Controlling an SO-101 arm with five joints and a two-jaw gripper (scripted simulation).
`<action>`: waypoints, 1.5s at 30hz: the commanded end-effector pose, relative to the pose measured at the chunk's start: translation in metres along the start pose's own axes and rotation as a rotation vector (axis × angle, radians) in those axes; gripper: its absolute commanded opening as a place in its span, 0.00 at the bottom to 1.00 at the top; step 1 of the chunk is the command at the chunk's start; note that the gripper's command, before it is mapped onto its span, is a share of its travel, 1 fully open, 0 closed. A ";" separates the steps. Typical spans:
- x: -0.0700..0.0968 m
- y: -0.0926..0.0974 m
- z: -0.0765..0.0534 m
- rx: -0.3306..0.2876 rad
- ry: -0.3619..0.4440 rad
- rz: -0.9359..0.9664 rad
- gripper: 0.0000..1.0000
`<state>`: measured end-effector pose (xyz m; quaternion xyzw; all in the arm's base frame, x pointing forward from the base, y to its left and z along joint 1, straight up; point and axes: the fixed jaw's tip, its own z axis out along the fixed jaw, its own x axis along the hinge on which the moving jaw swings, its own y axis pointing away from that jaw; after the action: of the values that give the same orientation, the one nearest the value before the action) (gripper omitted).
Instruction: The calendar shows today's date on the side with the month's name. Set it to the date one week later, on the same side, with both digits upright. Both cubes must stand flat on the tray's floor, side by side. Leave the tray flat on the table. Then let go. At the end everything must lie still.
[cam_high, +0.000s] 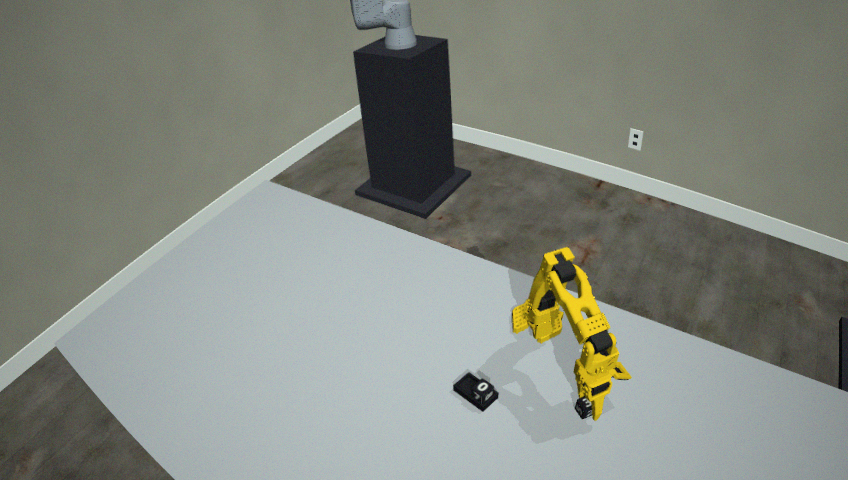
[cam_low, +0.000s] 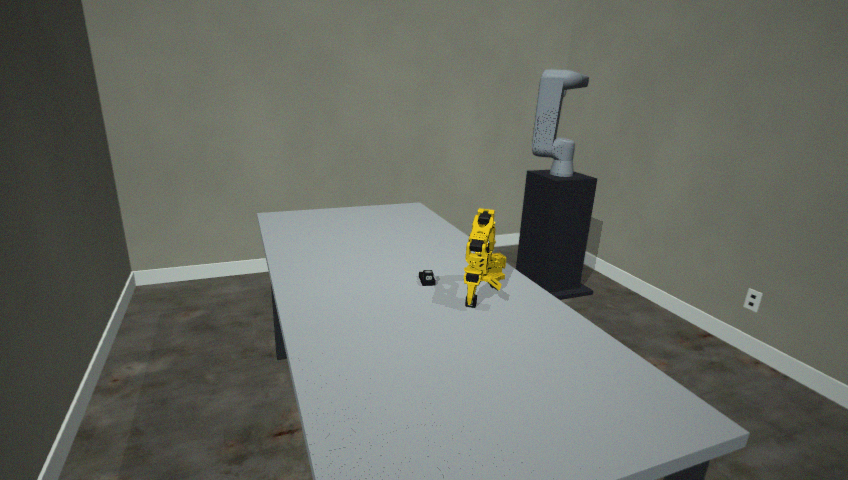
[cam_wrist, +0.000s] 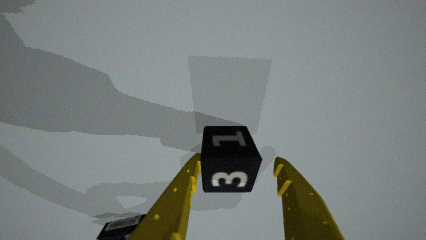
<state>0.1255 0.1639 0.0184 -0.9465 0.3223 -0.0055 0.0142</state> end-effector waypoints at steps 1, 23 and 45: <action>-0.001 -0.004 -0.003 0.030 -0.002 -0.001 0.33; -0.001 -0.006 -0.018 0.030 -0.002 -0.001 0.36; -0.001 -0.003 -0.063 0.030 -0.002 -0.001 0.36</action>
<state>0.1225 0.1600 0.0685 -0.9466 0.3223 0.0003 -0.0030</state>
